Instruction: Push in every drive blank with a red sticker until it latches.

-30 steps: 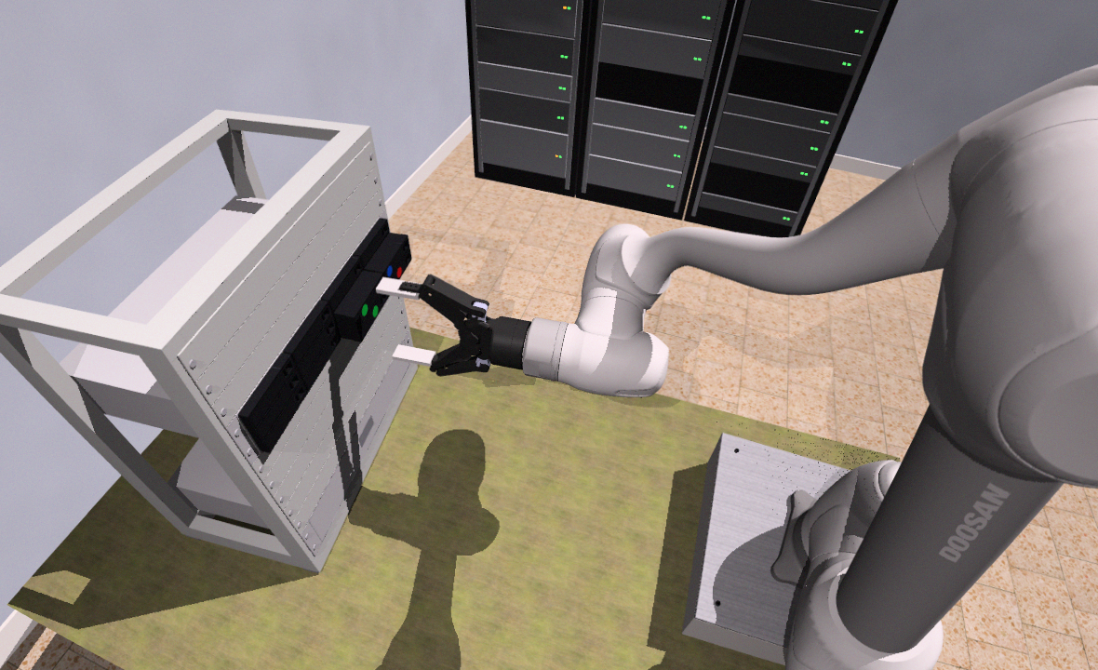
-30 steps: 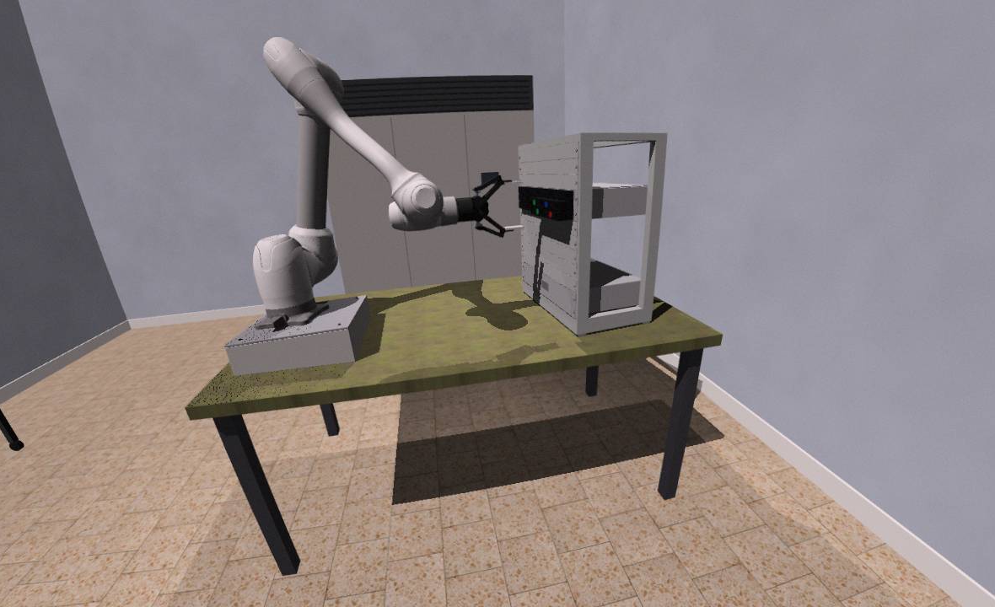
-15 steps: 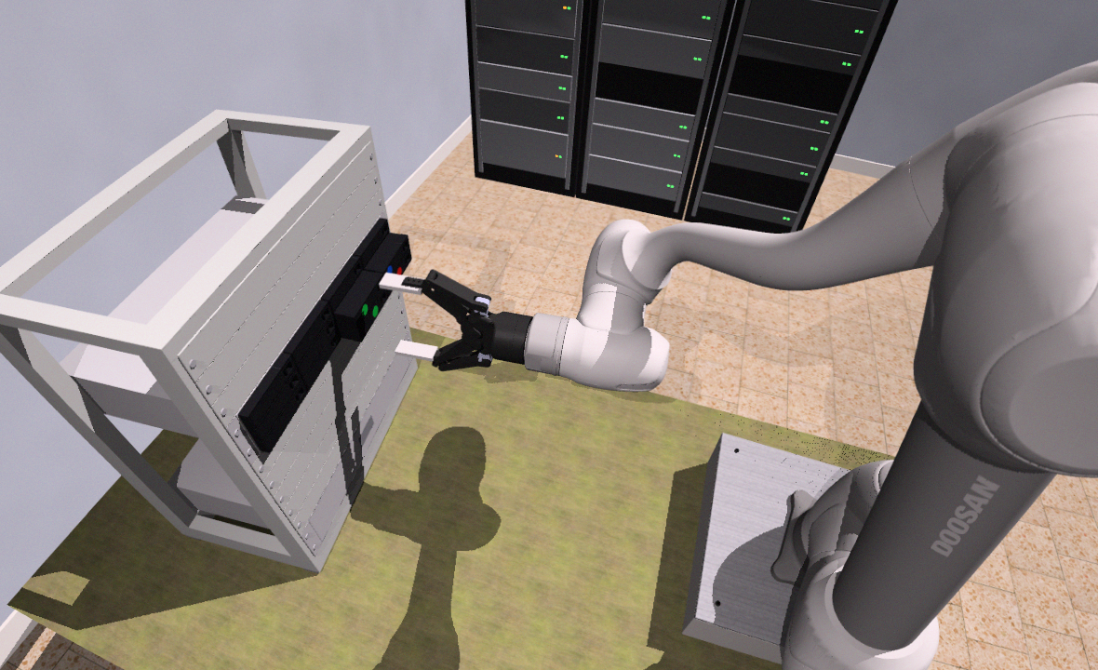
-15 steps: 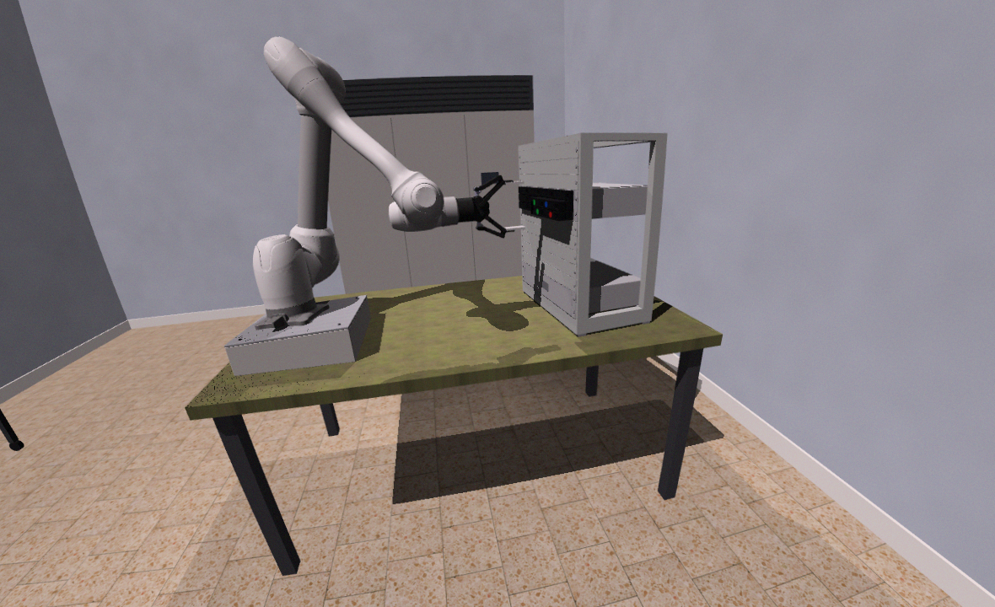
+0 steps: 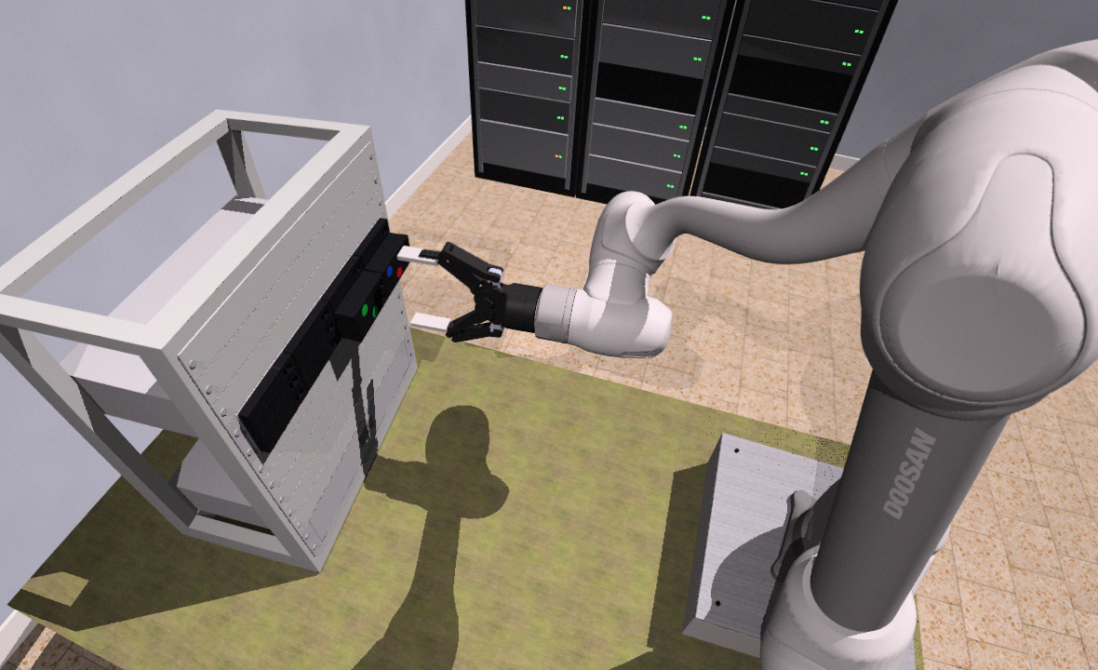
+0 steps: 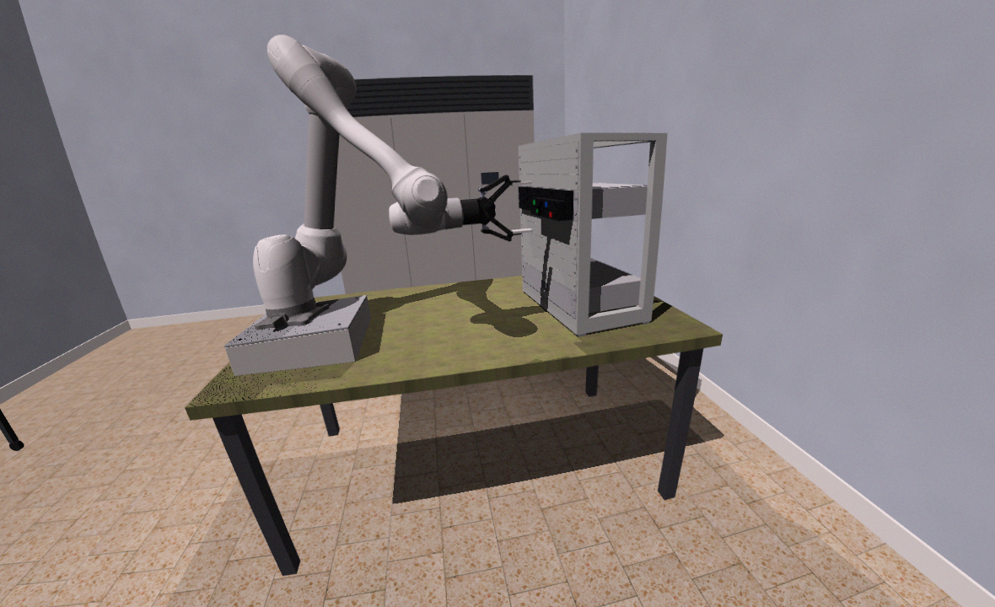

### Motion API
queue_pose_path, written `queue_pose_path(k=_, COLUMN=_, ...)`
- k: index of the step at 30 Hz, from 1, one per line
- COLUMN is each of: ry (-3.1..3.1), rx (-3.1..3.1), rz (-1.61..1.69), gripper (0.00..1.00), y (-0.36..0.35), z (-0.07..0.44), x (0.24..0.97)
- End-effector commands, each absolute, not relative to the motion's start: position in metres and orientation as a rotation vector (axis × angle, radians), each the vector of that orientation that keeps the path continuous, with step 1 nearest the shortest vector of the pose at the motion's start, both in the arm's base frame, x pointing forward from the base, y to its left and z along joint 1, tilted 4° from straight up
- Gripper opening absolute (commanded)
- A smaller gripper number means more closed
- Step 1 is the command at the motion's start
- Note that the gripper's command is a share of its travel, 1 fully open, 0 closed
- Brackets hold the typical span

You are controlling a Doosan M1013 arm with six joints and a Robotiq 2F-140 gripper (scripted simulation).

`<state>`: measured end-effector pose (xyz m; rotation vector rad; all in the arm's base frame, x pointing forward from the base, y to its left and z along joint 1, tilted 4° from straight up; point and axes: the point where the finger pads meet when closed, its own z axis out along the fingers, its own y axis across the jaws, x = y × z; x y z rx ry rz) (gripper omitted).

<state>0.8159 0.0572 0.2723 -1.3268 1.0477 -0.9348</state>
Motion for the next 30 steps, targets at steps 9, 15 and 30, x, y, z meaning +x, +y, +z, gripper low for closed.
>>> queue_pose_path(k=9, ry=1.047, rx=-1.327, rz=-0.934, gripper=1.0, y=0.0365, z=0.2713, x=0.8222)
queue_pose_path(k=15, ry=1.047, rx=-1.327, rz=-0.934, gripper=1.0, y=0.0365, z=0.2713, x=0.8222)
queue_pose_path(k=30, ry=1.047, rx=-1.327, rz=-0.934, gripper=1.0, y=0.0365, z=0.2713, x=0.8222)
